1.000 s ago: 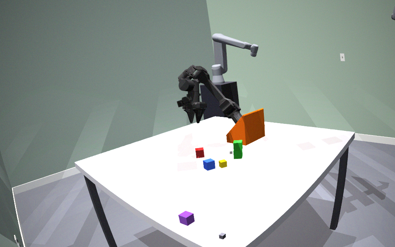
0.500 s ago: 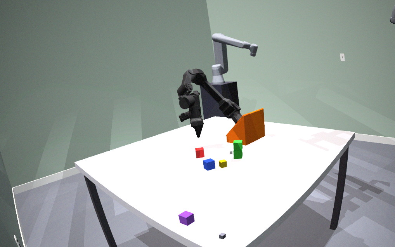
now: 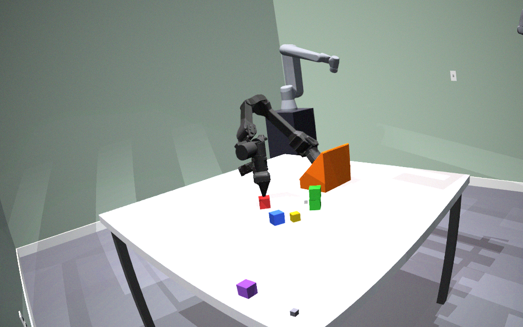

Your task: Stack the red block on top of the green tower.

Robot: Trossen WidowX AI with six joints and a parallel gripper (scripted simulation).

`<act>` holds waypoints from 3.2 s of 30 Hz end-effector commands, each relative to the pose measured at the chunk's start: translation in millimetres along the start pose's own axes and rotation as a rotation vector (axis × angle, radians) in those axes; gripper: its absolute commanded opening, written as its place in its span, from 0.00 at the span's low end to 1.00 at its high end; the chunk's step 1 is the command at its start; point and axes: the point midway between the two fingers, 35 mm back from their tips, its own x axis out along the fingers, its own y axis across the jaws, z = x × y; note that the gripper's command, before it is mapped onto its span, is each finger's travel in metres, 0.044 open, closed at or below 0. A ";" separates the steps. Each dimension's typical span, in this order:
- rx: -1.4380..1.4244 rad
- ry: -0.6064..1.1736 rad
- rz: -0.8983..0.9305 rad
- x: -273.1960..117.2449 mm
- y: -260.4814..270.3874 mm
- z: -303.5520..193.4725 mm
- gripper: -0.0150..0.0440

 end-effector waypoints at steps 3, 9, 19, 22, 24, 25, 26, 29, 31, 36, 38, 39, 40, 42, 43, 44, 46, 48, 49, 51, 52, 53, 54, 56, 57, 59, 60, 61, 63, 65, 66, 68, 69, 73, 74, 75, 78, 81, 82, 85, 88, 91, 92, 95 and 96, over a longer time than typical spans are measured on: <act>-0.007 0.000 -0.004 7.7 -0.5 -0.4 1.00; -0.007 0.000 -0.004 17.6 -0.1 -0.1 1.00; -0.007 0.000 -0.004 33.9 -0.3 0.0 1.00; -0.007 -0.001 -0.005 38.7 -0.5 0.0 1.00; -0.007 -0.001 -0.005 41.9 -0.8 -0.1 1.00; -0.007 -0.001 -0.005 43.5 -0.9 -0.1 1.00; -0.007 -0.001 -0.005 45.1 -1.0 -0.2 1.00; -0.007 -0.001 -0.006 49.5 -1.4 -0.3 1.00; -0.007 -0.001 -0.006 50.6 -1.5 -0.4 1.00; -0.007 -0.001 -0.006 50.6 -1.5 -0.4 1.00; -0.007 -0.001 -0.006 50.6 -1.5 -0.4 1.00; -0.007 -0.001 -0.006 50.6 -1.5 -0.4 1.00; -0.007 -0.001 -0.006 50.6 -1.5 -0.4 1.00; -0.007 -0.001 -0.006 50.6 -1.5 -0.4 1.00; -0.007 -0.001 -0.006 50.1 -1.5 -0.3 1.00; -0.007 -0.001 -0.006 50.1 -1.5 -0.3 0.96; -0.007 -0.001 -0.006 50.1 -1.5 -0.3 0.87; -0.007 -0.001 -0.006 50.1 -1.5 -0.3 0.78; -0.007 -0.001 -0.006 50.1 -1.5 -0.3 0.73; -0.007 -0.001 -0.006 50.1 -1.5 -0.3 0.64; -0.007 -0.001 -0.006 50.1 -1.5 -0.3 0.60; -0.007 -0.001 -0.006 50.1 -1.5 -0.3 0.59; -0.007 -0.001 -0.006 50.1 -1.5 -0.3 0.58; -0.007 -0.001 -0.006 50.1 -1.5 -0.3 0.55; -0.007 -0.001 -0.006 50.1 -1.5 -0.3 0.54; -0.007 -0.001 -0.006 50.1 -1.5 -0.3 0.52; -0.007 -0.001 -0.006 49.1 -1.4 -0.3 0.48; -0.007 -0.001 -0.006 47.1 -1.3 -0.2 0.43; -0.007 -0.001 -0.005 40.7 -0.9 -0.1 0.34; -0.007 -0.001 -0.005 31.8 -0.5 0.0 0.25; -0.007 -0.001 -0.005 26.6 -0.4 0.0 0.25; -0.007 0.000 -0.004 15.7 -0.3 0.0 0.25; -0.007 0.000 -0.004 9.5 -0.3 0.0 0.25; -0.007 0.000 -0.004 -13.7 -0.1 -0.1 0.25; -0.007 0.000 -0.004 -19.6 0.0 -0.1 0.25; -0.007 0.001 -0.003 -25.5 0.0 -0.1 0.25; -0.007 0.001 -0.003 -43.3 0.2 -0.2 0.25; -0.007 0.001 -0.003 -60.1 0.3 -0.2 0.25; -0.007 0.002 -0.003 -64.0 0.3 -0.3 0.25; -0.007 0.002 -0.003 -67.3 0.2 -0.3 0.25; -0.009 0.001 -0.003 -66.5 -0.1 -0.9 0.25; -0.008 0.003 0.000 -67.7 3.3 -4.2 0.25; -0.008 0.004 0.003 -68.3 7.5 -8.3 0.25; -0.011 0.009 0.012 -70.2 22.3 -24.1 0.25; -0.011 0.010 0.014 -70.8 26.9 -29.6 0.25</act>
